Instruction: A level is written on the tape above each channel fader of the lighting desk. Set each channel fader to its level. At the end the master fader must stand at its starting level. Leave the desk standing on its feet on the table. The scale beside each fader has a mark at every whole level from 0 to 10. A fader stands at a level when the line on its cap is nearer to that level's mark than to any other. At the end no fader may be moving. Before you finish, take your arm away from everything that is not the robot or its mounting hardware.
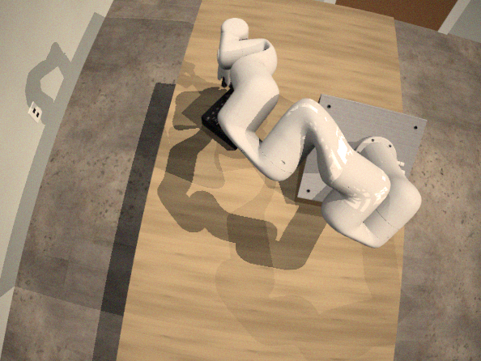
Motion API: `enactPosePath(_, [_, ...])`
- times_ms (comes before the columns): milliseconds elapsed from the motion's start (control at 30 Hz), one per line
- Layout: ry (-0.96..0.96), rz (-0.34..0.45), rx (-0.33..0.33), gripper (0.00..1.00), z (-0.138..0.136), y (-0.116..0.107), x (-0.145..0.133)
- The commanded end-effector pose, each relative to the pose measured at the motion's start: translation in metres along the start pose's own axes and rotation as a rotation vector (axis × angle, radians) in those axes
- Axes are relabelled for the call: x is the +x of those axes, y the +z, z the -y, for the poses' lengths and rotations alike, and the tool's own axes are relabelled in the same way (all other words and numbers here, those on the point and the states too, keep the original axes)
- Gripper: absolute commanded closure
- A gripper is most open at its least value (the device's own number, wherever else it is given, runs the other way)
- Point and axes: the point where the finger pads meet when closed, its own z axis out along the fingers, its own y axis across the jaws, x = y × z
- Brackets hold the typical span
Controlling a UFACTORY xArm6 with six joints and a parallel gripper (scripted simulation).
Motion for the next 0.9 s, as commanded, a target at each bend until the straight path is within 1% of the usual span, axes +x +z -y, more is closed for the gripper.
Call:
enactPosePath(0, [-0.001,0.004,0.0,1.0,0.0,-0.002,-0.002])
enactPosePath(867, [-0.001,0.004,0.0,1.0,0.0,0.01,-0.002])
